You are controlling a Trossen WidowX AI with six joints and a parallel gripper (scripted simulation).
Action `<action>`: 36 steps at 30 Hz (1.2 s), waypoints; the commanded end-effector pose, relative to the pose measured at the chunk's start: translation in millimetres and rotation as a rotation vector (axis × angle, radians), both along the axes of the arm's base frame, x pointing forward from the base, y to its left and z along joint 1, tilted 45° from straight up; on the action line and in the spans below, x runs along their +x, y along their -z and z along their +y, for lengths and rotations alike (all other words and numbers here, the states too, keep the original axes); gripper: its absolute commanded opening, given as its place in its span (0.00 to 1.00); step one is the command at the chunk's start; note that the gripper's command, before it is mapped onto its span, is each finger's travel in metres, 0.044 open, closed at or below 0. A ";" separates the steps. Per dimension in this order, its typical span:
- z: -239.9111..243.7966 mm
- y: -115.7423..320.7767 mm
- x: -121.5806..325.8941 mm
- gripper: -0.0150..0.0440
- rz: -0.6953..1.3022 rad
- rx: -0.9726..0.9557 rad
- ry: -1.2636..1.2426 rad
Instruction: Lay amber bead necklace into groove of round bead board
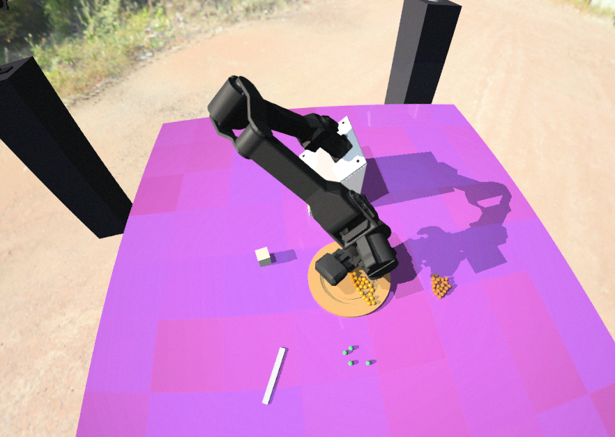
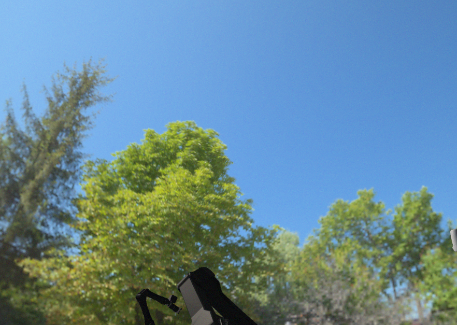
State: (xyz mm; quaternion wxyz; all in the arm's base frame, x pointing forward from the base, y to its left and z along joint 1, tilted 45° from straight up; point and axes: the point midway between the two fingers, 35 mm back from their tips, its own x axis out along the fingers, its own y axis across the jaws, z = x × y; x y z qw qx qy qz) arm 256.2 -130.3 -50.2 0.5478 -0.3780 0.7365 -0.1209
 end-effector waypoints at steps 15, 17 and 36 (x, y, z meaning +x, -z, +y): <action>7.3 7.4 -0.8 0.39 -0.003 -0.002 0.000; 7.3 7.4 -0.8 0.48 -0.003 -0.002 0.000; 8.1 7.2 -1.4 1.00 0.003 -0.002 0.003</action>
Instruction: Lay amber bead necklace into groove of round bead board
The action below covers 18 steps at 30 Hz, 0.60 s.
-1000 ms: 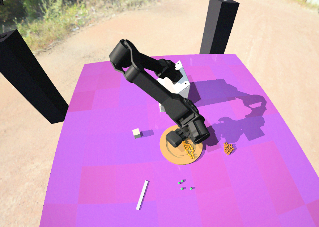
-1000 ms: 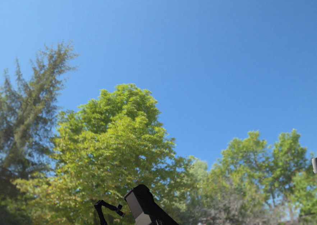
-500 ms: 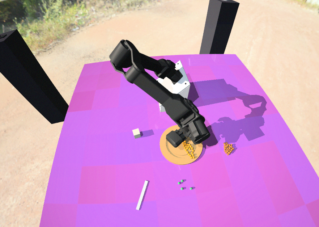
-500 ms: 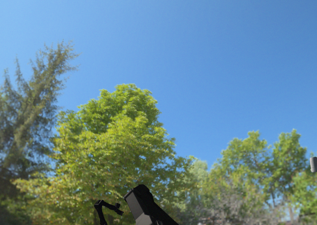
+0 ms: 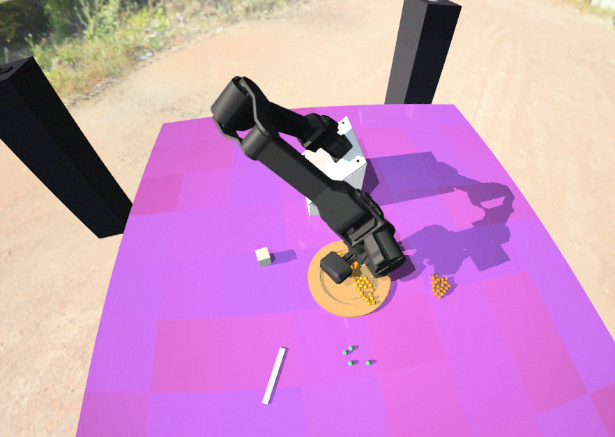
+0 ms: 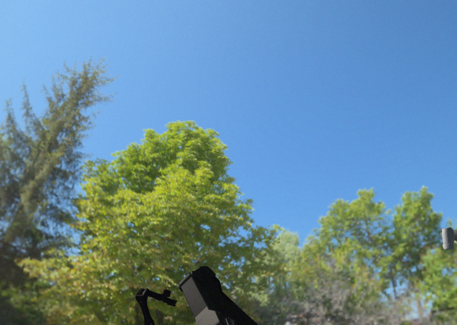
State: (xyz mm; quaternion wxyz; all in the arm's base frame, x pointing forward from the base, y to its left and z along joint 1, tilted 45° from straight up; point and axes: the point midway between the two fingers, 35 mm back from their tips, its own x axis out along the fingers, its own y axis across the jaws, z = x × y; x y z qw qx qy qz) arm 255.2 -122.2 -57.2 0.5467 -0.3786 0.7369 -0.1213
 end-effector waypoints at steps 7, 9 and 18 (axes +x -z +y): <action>0.0 0.1 -0.5 1.00 0.001 0.000 0.003; 0.0 0.1 -0.5 1.00 0.001 0.000 0.003; 2.2 -6.2 25.8 0.78 -0.153 -0.026 0.160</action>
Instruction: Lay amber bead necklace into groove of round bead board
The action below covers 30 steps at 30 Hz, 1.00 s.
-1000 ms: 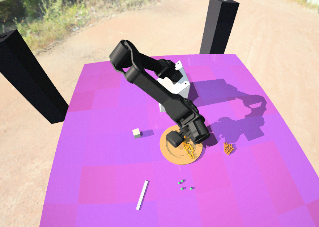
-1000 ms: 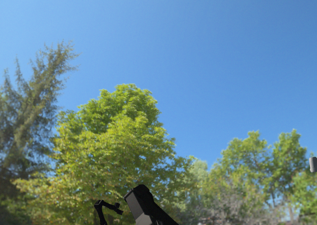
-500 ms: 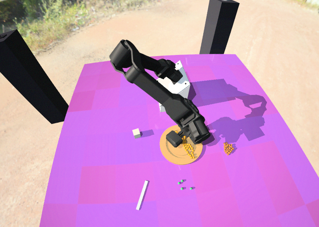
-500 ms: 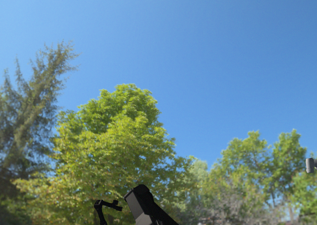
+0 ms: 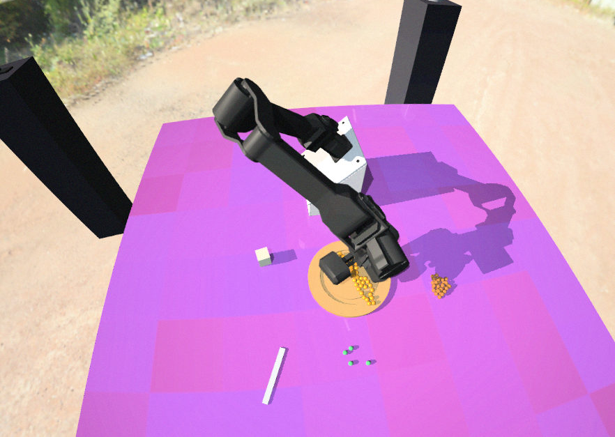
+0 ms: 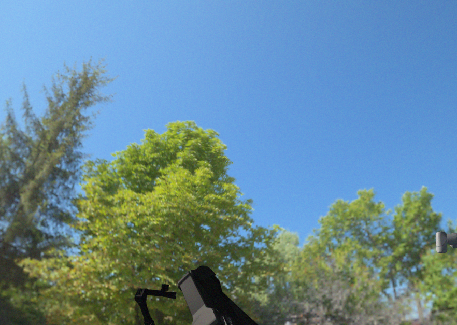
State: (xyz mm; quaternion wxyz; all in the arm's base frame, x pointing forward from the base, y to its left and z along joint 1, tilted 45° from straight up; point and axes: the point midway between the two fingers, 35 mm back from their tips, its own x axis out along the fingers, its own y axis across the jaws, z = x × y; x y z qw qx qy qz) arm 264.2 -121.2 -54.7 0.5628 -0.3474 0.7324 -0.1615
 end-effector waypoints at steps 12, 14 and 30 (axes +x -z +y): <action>8.6 -20.6 68.6 0.46 -0.416 -0.069 0.416; 5.8 -17.7 68.2 0.46 -0.416 -0.069 0.416; -5.9 -6.4 68.2 0.46 -0.423 -0.070 0.412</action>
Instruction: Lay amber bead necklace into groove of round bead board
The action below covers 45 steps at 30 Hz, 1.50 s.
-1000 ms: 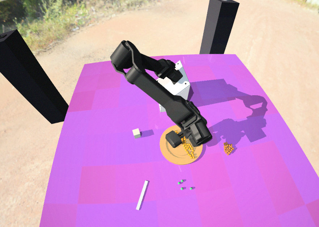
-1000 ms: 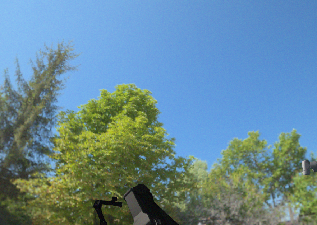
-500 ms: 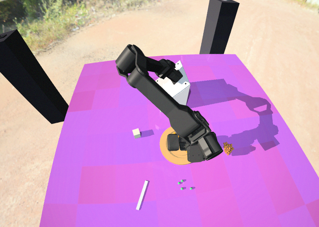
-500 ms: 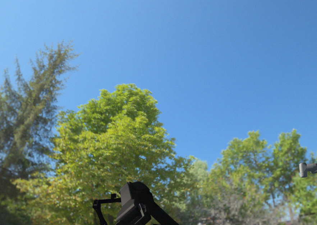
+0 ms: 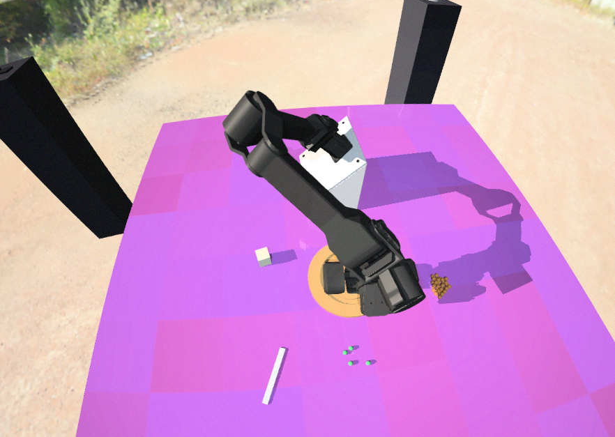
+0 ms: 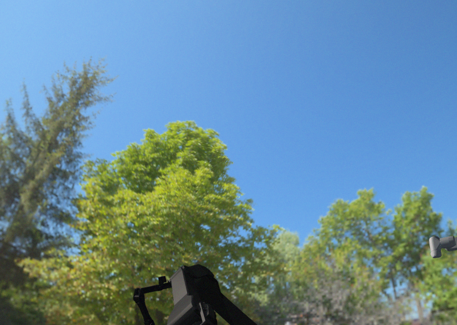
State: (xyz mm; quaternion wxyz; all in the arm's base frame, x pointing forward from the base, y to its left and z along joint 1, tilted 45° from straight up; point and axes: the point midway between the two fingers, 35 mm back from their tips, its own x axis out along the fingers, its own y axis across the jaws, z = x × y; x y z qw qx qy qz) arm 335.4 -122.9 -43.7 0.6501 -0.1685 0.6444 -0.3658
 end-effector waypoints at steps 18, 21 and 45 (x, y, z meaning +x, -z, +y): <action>-16.3 17.3 -5.9 0.41 0.011 0.004 0.008; -16.3 17.3 -5.9 0.28 0.011 0.004 0.008; -16.3 17.3 -5.9 0.25 0.011 0.004 0.008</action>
